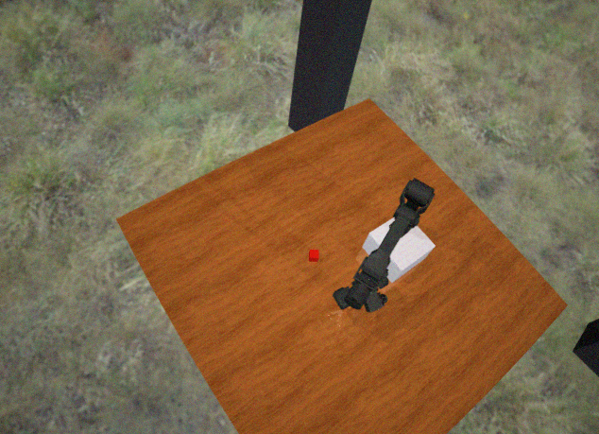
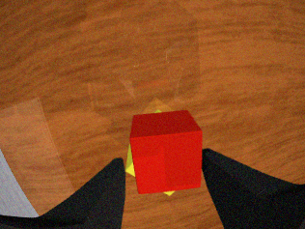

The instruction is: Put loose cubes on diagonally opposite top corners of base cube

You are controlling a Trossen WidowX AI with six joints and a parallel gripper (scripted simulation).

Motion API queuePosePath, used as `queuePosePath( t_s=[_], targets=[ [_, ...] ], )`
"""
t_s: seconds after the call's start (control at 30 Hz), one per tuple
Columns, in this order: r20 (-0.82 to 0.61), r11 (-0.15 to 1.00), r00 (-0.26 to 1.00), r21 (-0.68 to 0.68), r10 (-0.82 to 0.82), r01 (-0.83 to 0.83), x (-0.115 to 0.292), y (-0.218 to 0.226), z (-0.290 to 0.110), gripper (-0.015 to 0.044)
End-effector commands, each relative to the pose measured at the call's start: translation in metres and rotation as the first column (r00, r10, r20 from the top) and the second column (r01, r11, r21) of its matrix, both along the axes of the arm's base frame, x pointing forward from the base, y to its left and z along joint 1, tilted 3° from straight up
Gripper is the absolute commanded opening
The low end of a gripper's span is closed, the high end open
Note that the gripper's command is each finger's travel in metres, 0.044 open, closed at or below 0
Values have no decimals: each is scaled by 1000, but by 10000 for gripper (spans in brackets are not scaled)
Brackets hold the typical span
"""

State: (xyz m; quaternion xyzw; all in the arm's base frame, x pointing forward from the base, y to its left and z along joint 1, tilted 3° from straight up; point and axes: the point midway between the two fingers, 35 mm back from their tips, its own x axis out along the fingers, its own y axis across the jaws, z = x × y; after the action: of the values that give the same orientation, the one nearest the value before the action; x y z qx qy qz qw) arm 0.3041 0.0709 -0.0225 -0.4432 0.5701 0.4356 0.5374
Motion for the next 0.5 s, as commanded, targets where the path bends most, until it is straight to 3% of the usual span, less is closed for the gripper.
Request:
queuePosePath(
  t_s=[0.0, 0.47],
  targets=[
    [8, 1000, 1000, 2, -1, 1, 2, 1, 8, 205],
    [8, 1000, 1000, 2, -1, 1, 3, 1, 26, 205]
  ],
)
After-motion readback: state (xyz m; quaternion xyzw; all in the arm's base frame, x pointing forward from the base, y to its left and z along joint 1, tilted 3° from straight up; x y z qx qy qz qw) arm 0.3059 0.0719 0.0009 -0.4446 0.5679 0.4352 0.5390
